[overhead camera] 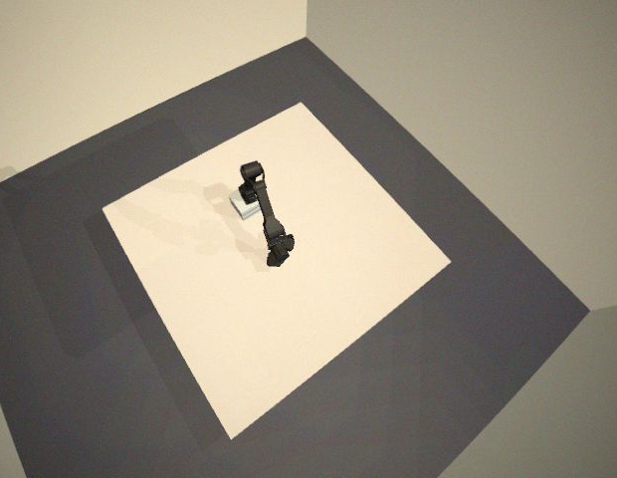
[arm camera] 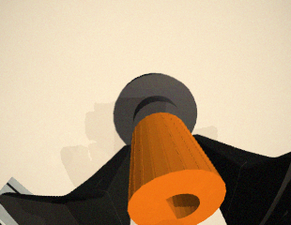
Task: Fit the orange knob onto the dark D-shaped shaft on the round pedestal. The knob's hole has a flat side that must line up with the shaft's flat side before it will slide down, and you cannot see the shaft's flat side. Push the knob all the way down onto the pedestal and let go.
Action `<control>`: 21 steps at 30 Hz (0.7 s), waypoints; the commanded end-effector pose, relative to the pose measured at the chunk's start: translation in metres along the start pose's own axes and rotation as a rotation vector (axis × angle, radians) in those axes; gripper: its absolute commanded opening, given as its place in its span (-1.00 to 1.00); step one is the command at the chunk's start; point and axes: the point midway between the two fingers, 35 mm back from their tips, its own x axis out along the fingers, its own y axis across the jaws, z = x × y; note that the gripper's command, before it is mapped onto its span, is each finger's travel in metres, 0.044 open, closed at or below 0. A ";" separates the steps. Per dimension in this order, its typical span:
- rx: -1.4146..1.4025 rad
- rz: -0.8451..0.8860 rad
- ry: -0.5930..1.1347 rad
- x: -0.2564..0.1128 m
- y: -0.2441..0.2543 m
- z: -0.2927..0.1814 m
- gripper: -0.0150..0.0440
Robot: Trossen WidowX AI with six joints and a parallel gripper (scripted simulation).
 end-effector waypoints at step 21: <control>-0.009 -0.004 0.001 0.001 -0.001 0.000 -0.49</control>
